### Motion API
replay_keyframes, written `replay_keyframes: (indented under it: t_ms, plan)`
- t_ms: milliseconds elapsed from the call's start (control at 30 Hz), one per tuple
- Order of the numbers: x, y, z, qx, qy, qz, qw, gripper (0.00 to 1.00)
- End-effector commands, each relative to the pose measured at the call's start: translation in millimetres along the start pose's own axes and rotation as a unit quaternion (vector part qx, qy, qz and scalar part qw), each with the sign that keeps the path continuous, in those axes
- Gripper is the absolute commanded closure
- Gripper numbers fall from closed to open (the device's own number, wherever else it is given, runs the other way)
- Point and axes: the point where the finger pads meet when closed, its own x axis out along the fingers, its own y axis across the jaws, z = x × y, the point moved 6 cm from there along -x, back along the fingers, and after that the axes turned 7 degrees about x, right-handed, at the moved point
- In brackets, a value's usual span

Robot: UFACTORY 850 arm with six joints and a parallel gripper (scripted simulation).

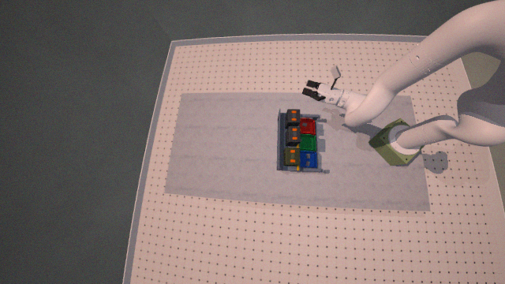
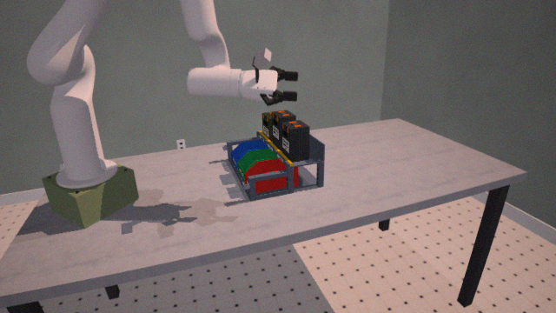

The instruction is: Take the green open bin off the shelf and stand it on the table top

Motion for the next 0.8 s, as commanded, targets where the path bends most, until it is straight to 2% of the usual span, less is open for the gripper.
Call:
replay_keyframes:
  t_ms: [0,200,367,767]
  plan:
    - [-2,0,-2,0.0,0.001,-0.001,1.0,0.0]
    - [-2,0,-2,0.0,0.001,-0.001,1.0,0.0]
    - [-48,17,-10,0.0,0.001,-0.001,1.0,0.0]
    - [-48,17,-10,0.0,0.001,-0.001,1.0,0.0]
